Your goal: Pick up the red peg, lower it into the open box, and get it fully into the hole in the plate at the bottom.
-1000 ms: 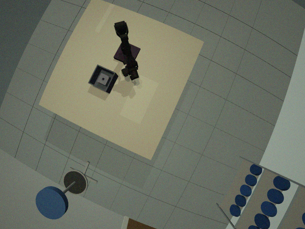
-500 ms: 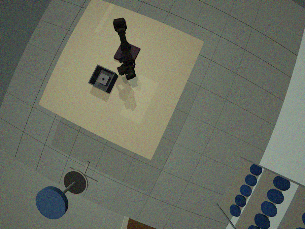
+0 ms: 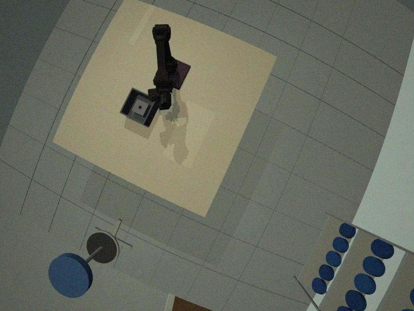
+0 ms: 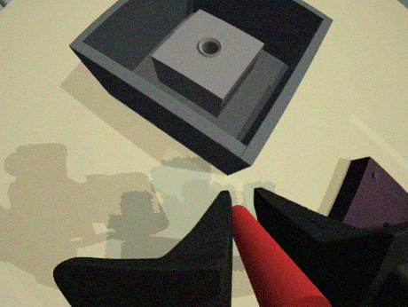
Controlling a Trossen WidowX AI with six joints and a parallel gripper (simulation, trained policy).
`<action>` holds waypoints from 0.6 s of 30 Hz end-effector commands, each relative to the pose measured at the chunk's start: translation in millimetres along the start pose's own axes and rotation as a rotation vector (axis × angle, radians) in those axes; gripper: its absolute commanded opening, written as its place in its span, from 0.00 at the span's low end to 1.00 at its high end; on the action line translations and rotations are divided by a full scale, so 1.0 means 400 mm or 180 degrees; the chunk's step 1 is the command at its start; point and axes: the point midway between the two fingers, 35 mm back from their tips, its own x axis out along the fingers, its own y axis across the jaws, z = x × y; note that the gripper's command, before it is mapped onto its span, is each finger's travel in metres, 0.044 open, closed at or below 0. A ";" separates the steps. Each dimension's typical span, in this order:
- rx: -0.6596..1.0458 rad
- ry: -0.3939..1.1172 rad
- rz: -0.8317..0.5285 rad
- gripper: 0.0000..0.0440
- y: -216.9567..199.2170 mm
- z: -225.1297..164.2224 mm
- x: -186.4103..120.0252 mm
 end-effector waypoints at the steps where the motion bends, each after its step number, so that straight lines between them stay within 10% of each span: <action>1: 0.0118 -0.0061 -0.0019 0.00 0.002 0.045 0.009; 18: 0.0427 -0.0134 -0.0071 0.00 -0.004 0.230 0.108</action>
